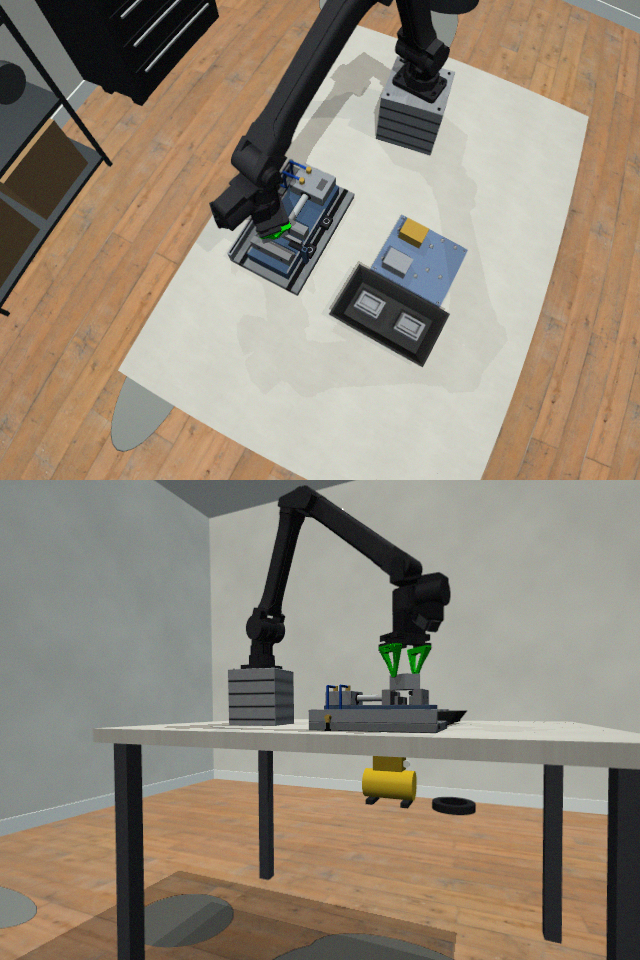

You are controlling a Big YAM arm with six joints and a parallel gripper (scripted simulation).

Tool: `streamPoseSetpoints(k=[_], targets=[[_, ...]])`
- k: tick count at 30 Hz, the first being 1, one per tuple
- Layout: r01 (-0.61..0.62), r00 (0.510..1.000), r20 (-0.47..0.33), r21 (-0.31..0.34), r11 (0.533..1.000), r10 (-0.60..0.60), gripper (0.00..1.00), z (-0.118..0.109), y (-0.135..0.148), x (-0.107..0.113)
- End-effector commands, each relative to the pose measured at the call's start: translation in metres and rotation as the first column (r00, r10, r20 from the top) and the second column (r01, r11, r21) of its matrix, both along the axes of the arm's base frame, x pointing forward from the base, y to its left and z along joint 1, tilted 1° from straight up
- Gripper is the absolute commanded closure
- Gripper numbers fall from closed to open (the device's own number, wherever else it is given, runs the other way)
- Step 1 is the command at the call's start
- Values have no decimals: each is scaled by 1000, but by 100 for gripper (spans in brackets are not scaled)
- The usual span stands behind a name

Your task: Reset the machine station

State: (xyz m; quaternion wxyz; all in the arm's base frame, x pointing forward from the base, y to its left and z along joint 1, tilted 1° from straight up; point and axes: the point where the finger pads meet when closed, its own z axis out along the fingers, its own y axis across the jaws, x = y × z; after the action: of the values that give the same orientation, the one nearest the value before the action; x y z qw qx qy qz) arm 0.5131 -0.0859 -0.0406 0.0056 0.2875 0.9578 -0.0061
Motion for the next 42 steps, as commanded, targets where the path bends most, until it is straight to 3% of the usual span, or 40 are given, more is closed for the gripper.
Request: streamPoseSetpoints(k=[1,27,28,42], targets=[[11,1000,-20,1,1000,-11,36,-15,-7,-6],[11,1000,-20,2,1000,-11,36,-15,-7,-6],[11,1000,-20,2,1000,-11,100,-15,-7,-6],[9,1000,-25,3,1000,-9,100,-15,-6,-7]])
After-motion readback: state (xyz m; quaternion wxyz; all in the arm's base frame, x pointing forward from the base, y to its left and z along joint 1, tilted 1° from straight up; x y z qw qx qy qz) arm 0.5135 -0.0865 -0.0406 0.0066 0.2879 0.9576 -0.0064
